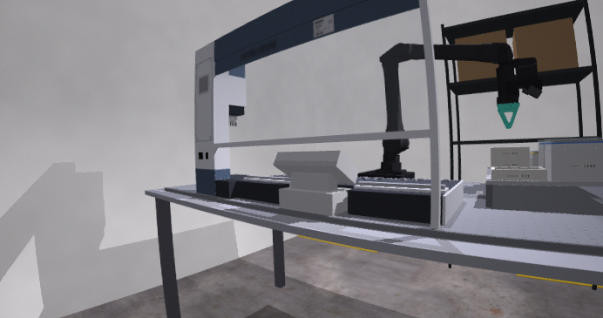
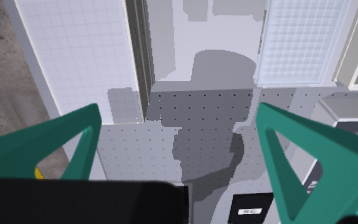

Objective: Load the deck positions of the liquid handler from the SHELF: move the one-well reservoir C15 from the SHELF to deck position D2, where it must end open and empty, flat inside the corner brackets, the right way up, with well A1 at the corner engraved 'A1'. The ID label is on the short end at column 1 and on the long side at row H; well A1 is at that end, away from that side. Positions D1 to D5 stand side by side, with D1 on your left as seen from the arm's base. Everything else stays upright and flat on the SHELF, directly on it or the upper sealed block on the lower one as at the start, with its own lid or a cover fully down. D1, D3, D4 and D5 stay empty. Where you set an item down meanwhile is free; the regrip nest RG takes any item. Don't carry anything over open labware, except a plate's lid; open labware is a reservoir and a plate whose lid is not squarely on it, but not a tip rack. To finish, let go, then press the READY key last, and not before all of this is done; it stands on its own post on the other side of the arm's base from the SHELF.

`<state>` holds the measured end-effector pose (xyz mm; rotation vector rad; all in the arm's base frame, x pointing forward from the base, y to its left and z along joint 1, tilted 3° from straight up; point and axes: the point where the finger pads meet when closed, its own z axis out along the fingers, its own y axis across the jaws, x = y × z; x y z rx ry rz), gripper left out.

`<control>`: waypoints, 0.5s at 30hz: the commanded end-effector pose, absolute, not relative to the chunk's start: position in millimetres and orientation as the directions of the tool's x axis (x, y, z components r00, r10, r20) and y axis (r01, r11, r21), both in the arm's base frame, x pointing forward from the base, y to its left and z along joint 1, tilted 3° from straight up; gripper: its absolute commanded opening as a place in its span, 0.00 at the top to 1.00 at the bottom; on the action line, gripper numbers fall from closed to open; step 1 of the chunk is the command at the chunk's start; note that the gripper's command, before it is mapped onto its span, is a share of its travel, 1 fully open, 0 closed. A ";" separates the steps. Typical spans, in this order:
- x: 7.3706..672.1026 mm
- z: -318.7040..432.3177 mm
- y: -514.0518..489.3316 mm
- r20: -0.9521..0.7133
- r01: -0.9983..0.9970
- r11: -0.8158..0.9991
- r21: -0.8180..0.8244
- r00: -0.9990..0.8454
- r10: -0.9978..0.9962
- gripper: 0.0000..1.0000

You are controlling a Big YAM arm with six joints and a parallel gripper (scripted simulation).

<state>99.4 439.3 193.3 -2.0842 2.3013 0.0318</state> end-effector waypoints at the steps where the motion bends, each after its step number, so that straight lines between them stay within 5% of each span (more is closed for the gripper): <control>1: 116.7 217.7 460.7 -0.109 -0.998 0.066 -0.017 -0.064 -0.992 0.00; 15: 183.1 217.8 451.4 -0.093 -0.998 0.066 -0.022 -0.064 -0.994 0.00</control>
